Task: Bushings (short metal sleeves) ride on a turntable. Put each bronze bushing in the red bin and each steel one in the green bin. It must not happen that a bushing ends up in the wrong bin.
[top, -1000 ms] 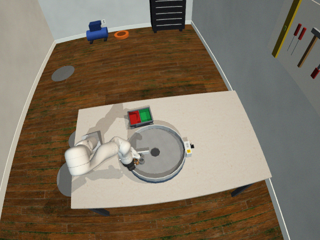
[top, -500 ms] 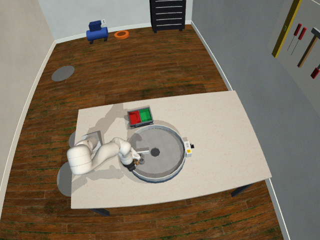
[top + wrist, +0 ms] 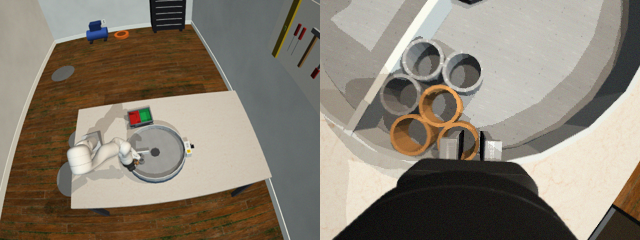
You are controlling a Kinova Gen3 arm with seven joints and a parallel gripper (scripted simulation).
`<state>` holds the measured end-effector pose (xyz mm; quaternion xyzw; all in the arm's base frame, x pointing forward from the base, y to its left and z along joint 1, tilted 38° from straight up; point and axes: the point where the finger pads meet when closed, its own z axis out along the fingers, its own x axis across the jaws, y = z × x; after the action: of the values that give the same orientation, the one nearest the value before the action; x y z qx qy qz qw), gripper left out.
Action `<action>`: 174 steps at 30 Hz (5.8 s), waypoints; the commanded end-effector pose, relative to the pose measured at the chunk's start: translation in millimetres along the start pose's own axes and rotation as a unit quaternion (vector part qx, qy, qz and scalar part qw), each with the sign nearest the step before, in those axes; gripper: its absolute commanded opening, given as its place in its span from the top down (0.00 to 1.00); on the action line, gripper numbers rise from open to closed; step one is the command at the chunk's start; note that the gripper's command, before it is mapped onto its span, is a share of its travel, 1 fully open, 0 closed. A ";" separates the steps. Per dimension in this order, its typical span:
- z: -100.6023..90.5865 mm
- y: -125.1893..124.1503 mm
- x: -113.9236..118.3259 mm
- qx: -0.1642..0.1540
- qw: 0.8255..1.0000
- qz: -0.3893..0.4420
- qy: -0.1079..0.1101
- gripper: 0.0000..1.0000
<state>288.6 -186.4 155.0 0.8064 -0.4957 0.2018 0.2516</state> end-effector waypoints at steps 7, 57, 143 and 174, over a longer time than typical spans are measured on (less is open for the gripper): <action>-0.2 -0.3 0.1 0.000 1.000 0.000 0.000 1.00; -0.2 -0.4 0.2 0.000 1.000 0.000 0.000 1.00; -24.3 -0.5 0.2 0.002 1.000 0.002 0.000 1.00; -31.5 -0.4 0.7 0.002 1.000 0.003 0.001 1.00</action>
<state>287.0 -170.0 178.3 0.8041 -0.4991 0.2047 0.2499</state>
